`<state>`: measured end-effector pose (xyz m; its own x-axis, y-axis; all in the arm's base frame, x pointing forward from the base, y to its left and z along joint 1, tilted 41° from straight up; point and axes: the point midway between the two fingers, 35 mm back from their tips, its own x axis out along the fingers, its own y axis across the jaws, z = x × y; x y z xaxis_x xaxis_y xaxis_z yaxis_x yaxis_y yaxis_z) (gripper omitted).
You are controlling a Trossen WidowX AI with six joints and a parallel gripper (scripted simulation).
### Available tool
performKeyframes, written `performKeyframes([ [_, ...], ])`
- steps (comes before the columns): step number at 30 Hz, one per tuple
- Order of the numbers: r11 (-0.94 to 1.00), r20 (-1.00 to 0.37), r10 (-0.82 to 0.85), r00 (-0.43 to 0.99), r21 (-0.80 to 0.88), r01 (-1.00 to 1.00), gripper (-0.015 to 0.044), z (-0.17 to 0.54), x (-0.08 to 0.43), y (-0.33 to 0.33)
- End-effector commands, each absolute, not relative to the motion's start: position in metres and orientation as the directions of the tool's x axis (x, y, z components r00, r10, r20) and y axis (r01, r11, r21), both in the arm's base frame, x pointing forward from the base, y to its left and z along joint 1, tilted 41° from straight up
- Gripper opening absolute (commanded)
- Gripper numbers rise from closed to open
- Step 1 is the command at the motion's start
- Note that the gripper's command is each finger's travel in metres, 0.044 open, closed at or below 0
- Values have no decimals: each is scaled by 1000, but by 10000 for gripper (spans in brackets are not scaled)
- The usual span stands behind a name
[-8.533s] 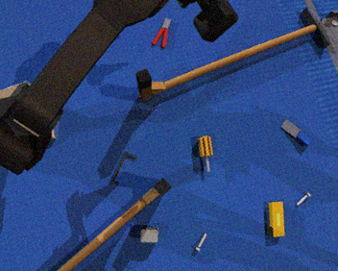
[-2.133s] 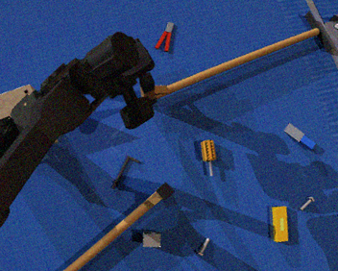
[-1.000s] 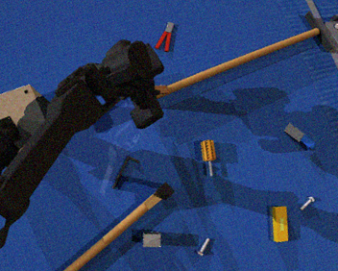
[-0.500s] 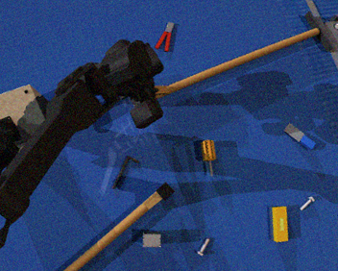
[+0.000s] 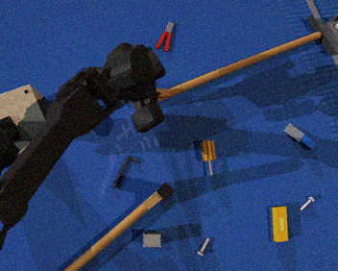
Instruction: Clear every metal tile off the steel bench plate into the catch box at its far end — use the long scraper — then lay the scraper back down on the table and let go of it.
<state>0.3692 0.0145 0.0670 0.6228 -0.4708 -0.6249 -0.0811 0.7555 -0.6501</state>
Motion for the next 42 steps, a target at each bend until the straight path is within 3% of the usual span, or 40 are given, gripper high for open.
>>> performKeyframes([
  [1,754,-612,-484,626,-654,-57,0,74,371,8],
  [42,753,-565,-540,624,-655,59,0,90,358,-6],
])
